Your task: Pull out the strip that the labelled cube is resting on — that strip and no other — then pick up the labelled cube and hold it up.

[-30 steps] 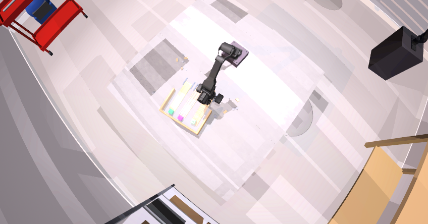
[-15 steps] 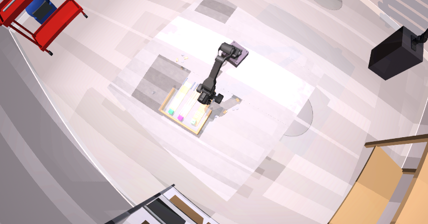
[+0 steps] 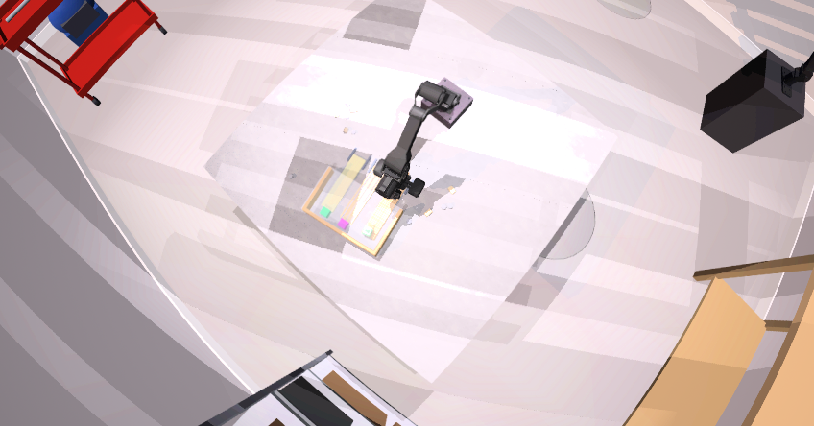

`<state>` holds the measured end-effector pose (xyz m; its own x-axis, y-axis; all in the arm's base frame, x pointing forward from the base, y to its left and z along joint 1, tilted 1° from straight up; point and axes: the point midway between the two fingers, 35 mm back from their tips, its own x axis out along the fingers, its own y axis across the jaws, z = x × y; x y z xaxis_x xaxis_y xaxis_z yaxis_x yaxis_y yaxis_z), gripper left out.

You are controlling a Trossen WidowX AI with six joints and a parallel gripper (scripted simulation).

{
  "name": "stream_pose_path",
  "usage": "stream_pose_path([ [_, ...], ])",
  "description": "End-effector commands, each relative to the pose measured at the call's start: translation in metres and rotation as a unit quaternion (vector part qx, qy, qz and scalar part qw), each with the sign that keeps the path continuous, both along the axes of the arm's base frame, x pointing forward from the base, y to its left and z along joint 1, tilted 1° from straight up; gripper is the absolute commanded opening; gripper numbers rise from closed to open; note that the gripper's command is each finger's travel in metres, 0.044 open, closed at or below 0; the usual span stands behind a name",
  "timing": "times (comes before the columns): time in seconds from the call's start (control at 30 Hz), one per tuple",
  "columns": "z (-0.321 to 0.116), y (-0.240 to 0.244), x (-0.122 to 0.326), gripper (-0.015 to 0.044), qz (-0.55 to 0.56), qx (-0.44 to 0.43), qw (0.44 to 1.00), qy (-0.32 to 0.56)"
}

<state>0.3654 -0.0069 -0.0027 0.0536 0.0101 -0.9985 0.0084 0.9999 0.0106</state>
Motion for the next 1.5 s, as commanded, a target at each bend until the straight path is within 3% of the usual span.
stream_pose_path([
  [0.0,-0.001,0.0,0.0,0.0,-0.002,-0.001,1.0,0.0],
  [1.47,-0.006,0.0,-0.012,0.0,-0.002,-0.001,1.0,0.0],
])
